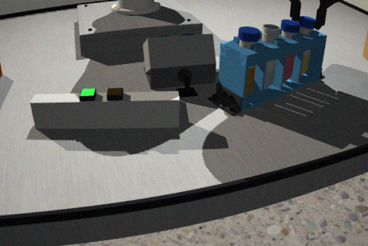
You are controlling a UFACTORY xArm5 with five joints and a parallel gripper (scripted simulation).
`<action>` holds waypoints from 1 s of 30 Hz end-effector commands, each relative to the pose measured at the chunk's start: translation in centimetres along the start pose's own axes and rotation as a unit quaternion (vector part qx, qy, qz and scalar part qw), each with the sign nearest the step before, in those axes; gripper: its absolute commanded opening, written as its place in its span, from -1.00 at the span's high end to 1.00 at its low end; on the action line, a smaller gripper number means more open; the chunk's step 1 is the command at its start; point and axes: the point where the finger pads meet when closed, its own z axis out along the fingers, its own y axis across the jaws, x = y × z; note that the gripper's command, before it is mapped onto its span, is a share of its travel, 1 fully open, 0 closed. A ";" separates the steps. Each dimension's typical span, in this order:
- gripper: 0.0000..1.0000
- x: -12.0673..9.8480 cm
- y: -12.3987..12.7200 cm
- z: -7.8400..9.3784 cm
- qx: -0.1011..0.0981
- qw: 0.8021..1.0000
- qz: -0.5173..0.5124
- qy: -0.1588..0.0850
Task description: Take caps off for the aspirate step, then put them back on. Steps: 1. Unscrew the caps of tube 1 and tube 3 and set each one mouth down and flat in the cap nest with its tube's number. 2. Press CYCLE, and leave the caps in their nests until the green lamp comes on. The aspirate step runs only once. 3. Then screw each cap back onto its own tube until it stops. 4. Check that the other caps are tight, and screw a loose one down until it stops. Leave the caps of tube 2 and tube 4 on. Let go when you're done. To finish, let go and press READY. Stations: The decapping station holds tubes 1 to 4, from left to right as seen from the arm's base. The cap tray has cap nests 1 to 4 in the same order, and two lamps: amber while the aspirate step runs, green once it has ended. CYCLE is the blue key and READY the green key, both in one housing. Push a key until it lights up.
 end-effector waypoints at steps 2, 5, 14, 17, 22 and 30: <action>0.08 0.0 0.2 -0.2 -0.002 0.987 -0.159 -0.001; 0.08 0.0 0.2 -0.2 -0.002 0.977 -0.213 -0.001; 1.00 0.0 0.2 -0.2 -0.002 0.977 -0.213 -0.001; 1.00 0.0 0.2 -0.2 -0.002 0.977 -0.213 -0.001; 1.00 0.0 0.2 -0.2 -0.002 0.977 -0.213 -0.001; 1.00 0.0 0.2 -0.2 -0.002 0.986 -0.164 -0.001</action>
